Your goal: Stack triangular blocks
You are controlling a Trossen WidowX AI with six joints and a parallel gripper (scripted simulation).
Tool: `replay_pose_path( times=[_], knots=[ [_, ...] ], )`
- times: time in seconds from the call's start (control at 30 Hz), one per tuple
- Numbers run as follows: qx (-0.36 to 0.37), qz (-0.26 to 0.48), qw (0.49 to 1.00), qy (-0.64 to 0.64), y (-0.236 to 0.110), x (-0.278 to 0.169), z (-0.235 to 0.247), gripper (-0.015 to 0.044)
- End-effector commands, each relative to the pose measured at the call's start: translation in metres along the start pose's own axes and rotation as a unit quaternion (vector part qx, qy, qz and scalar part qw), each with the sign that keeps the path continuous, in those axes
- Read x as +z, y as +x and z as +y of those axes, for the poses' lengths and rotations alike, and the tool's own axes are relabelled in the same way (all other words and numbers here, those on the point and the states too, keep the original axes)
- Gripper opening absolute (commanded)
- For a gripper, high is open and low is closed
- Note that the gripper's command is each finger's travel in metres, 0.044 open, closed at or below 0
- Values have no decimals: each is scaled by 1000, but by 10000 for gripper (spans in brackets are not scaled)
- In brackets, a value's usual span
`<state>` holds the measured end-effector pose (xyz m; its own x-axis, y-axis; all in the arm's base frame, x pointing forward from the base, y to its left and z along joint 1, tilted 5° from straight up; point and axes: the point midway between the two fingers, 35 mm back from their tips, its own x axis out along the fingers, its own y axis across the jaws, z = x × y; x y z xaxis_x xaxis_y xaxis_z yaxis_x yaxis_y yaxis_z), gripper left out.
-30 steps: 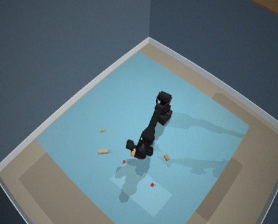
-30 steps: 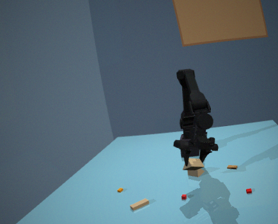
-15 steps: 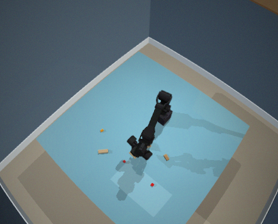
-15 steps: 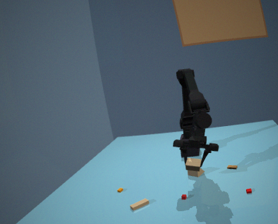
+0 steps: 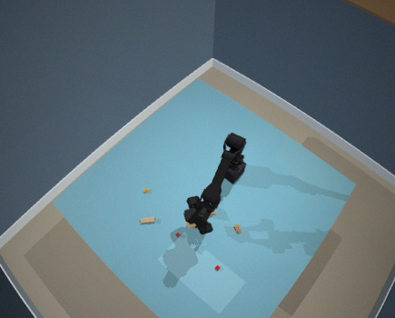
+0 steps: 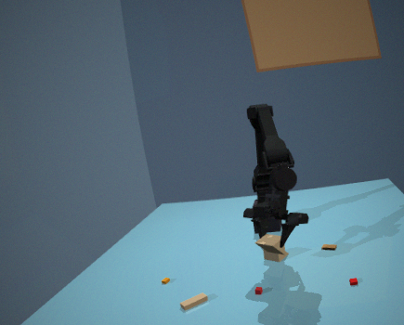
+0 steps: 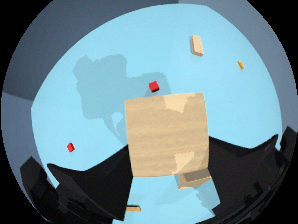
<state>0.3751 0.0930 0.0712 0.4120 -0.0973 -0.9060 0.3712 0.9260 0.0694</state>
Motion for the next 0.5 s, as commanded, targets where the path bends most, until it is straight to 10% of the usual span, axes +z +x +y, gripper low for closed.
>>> replay_pose_path(
  times=[0.0, 0.47],
  knots=[
    [4, -2, 1000, 26, -1, 1, 1, 0],
    [4, 3, 1000, 27, -37, -34, -1, 0]
  ],
)
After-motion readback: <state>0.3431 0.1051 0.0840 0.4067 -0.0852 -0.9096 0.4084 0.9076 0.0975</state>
